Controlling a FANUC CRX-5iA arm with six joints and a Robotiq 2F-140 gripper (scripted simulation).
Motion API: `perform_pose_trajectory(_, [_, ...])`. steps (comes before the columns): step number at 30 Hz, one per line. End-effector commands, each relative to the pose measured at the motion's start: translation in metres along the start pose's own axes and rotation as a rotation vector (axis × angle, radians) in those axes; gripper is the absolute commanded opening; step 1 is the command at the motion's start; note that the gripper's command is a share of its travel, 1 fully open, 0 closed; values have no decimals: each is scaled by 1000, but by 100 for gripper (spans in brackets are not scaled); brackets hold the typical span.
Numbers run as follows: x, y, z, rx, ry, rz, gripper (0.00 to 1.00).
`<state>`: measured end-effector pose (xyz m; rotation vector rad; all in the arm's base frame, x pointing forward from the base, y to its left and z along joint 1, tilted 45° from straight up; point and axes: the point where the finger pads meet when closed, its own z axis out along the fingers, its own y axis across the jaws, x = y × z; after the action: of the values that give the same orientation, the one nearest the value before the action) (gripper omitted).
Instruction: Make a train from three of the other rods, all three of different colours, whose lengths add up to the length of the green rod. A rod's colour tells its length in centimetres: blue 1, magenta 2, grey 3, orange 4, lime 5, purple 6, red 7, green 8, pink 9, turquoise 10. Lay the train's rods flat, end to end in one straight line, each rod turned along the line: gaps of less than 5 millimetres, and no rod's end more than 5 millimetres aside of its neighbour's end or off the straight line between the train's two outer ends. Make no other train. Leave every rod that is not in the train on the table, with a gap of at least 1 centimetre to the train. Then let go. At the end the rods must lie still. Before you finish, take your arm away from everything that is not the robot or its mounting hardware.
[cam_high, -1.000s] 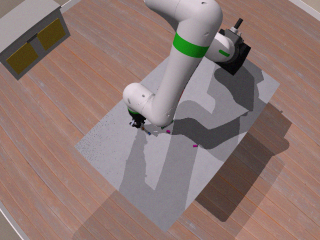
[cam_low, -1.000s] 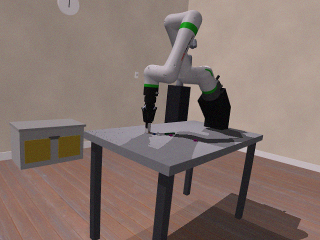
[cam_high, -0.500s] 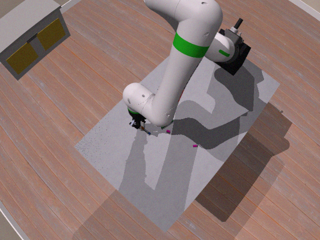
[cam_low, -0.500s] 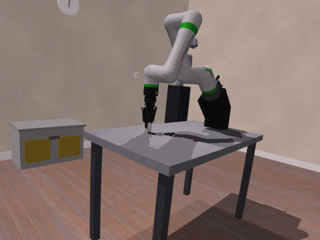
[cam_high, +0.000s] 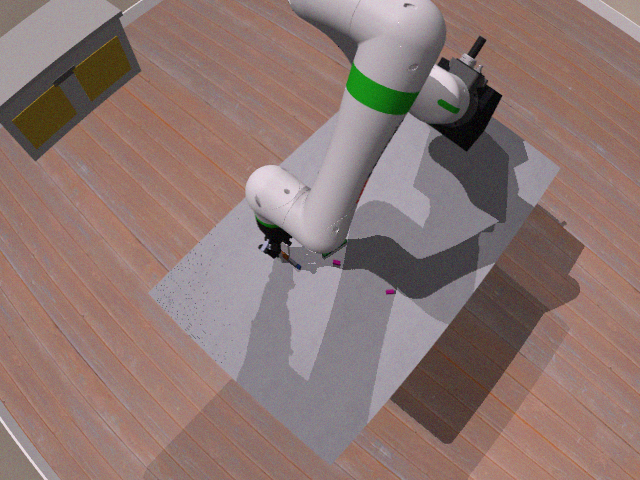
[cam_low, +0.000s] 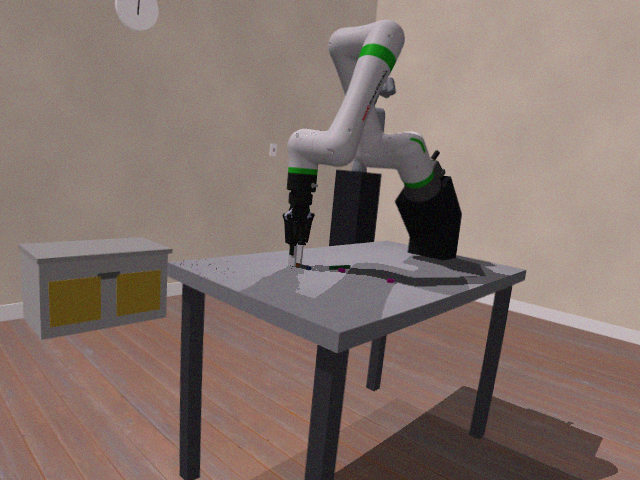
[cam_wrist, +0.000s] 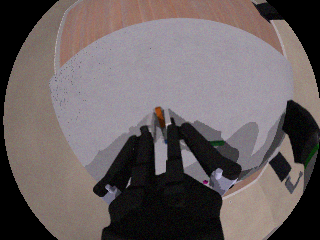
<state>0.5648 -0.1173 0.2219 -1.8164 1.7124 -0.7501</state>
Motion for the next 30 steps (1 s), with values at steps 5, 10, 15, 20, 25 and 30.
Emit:
perform_pose_trajectory(5, [0,0,-12,0,0,0,15])
perform_pose_trajectory(10, [0,0,-31,0,0,0,15])
perform_pose_trajectory(15, [0,0,-58,0,0,0,15])
perform_pose_trajectory(20, [0,0,-80,0,0,0,15])
perform_pose_trajectory(25, [0,0,-87,0,0,0,15])
perform_pose_trajectory(30, [0,0,-89,0,0,0,100])
